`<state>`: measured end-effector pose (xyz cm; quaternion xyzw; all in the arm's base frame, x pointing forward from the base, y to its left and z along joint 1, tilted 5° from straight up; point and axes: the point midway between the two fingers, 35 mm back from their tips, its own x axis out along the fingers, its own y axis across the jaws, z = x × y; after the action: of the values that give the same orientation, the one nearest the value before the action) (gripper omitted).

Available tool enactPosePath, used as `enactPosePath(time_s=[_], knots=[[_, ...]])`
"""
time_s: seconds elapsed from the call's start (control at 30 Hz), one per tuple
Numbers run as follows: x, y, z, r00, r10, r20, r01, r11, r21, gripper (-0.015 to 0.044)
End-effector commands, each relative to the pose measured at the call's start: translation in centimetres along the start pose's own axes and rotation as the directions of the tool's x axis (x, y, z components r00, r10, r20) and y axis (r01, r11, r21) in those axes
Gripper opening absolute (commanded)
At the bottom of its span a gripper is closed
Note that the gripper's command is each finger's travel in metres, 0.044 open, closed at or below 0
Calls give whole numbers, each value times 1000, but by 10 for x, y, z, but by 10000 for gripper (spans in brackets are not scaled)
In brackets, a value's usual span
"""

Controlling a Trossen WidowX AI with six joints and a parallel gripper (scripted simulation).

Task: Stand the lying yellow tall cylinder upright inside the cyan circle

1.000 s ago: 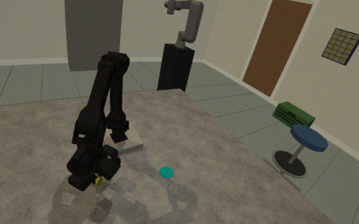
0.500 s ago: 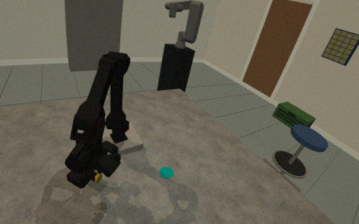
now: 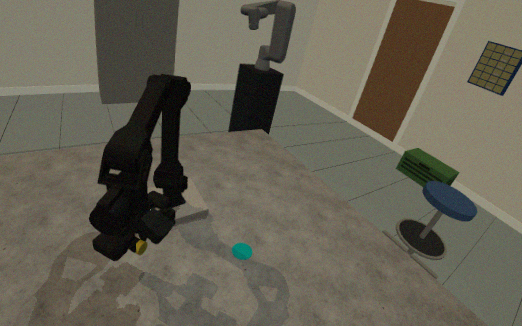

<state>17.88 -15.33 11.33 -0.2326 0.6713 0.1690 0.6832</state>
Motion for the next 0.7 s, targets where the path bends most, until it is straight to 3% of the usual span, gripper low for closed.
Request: enactPosePath(time_s=[0.0, 0.3, 0.67], knots=[[-14, -1, 1, 1000, -13, 9, 13, 1000, 6, 105], [-41, 4, -1, 1000, -13, 9, 13, 1000, 6, 105], [-43, 8, 22, 1000, -8, 12, 9, 999, -41, 105]])
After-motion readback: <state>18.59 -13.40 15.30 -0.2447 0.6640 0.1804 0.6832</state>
